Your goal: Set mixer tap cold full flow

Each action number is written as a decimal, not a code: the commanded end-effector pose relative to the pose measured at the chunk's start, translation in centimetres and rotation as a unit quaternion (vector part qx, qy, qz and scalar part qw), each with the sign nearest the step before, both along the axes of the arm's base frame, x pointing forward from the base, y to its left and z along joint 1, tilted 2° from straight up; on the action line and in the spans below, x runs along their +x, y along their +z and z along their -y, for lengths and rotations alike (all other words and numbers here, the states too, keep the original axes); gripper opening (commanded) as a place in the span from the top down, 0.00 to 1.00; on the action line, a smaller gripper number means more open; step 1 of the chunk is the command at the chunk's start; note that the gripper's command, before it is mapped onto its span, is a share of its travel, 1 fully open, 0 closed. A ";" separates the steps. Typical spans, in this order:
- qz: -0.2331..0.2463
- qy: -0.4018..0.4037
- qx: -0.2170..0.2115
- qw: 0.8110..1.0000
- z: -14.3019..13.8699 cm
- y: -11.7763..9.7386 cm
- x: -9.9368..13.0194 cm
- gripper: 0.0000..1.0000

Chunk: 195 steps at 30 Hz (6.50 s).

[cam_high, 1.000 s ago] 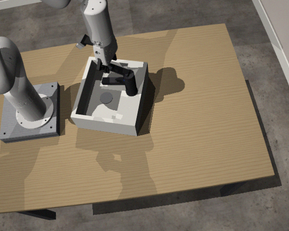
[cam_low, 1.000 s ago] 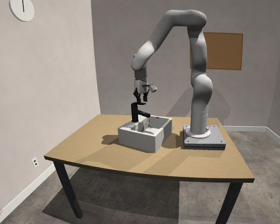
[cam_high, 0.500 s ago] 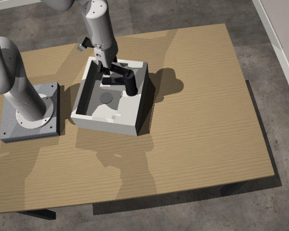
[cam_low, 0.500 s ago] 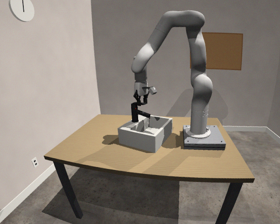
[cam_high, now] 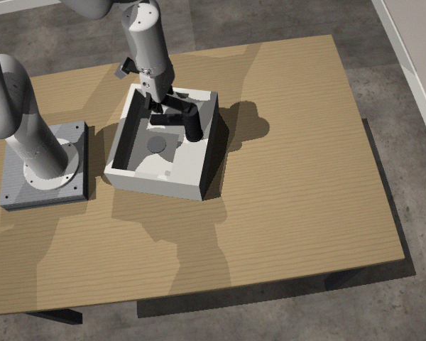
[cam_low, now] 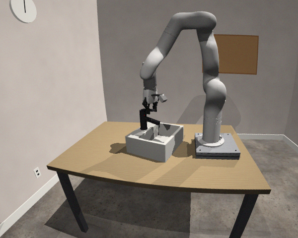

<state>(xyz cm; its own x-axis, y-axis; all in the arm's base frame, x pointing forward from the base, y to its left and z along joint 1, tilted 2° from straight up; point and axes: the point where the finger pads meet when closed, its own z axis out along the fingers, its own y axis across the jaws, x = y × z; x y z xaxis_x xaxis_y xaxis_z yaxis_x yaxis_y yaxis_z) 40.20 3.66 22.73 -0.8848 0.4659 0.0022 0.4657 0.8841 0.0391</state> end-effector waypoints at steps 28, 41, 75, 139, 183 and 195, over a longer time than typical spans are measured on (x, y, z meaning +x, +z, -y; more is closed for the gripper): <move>0.001 0.000 0.000 1.000 0.0 -0.2 0.1 1.00; 0.001 0.000 0.000 1.000 0.0 -0.2 0.1 1.00; 0.001 0.013 0.000 1.000 0.2 -0.2 0.0 1.00; 0.018 0.474 -0.008 0.881 7.7 -0.5 0.1 1.00; 0.018 0.474 -0.008 0.881 7.7 -0.5 0.1 0.32; 0.018 0.474 -0.008 0.881 7.7 -0.3 0.1 0.32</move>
<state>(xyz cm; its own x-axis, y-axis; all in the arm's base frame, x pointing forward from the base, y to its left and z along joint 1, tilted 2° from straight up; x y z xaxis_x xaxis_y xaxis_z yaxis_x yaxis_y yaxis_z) 40.27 -3.99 22.27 -0.8760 -0.4812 -0.0315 -0.4820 0.8759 0.0238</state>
